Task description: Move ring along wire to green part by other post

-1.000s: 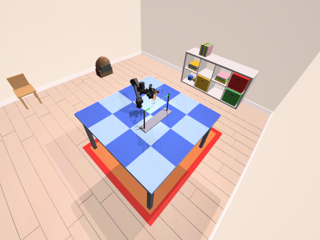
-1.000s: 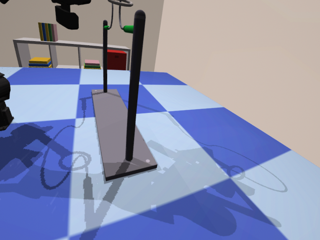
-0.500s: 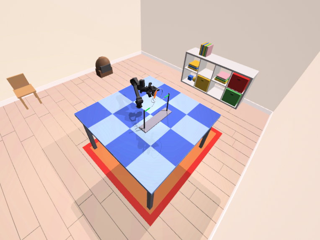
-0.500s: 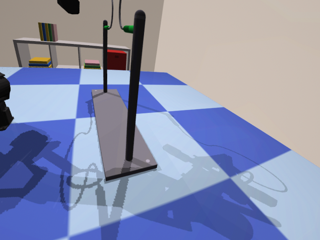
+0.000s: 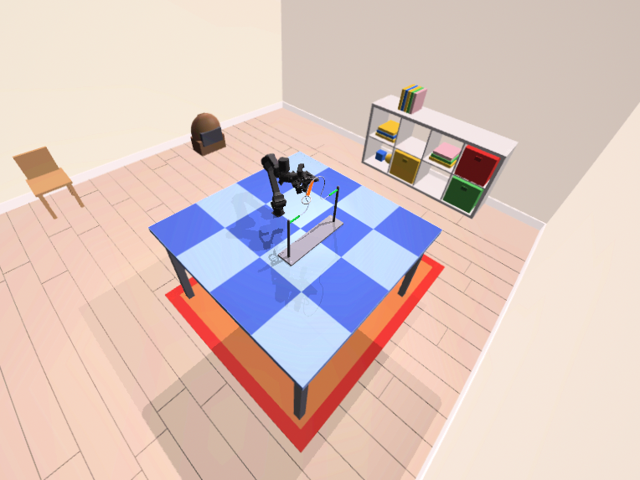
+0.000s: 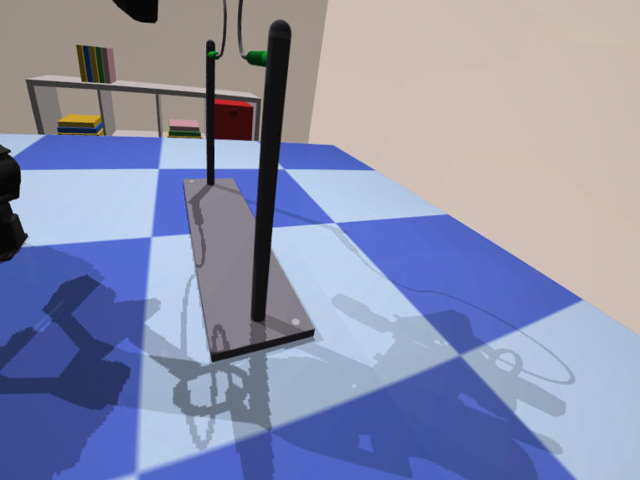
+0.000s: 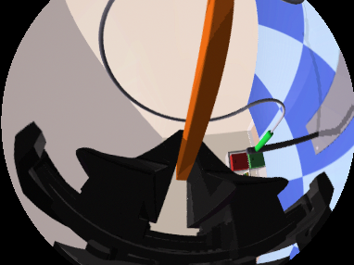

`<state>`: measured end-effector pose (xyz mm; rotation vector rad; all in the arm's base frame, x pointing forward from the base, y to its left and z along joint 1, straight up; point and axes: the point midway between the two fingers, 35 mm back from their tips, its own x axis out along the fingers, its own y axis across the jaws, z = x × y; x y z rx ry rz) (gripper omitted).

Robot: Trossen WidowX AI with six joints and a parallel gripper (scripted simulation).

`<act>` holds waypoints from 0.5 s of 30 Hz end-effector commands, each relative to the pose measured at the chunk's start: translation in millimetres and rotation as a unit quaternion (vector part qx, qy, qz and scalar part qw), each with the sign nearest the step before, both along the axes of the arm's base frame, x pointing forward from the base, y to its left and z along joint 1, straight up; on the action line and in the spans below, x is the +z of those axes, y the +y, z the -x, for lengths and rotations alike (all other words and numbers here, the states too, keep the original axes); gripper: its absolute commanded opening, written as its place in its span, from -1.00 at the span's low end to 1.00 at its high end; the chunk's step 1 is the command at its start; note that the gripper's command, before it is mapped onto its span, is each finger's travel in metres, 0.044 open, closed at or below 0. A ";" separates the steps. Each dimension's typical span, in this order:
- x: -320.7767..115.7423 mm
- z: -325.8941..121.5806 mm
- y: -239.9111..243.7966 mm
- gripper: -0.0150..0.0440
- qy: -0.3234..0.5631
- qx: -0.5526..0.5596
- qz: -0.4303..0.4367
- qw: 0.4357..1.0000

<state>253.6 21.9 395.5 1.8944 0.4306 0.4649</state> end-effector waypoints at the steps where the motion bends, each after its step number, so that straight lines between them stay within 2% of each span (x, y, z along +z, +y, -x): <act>1: -0.3 0.0 0.5 -1.00 0.001 0.002 0.022 1.000; 15: -7.1 -0.1 2.6 -1.00 0.004 0.003 0.117 0.993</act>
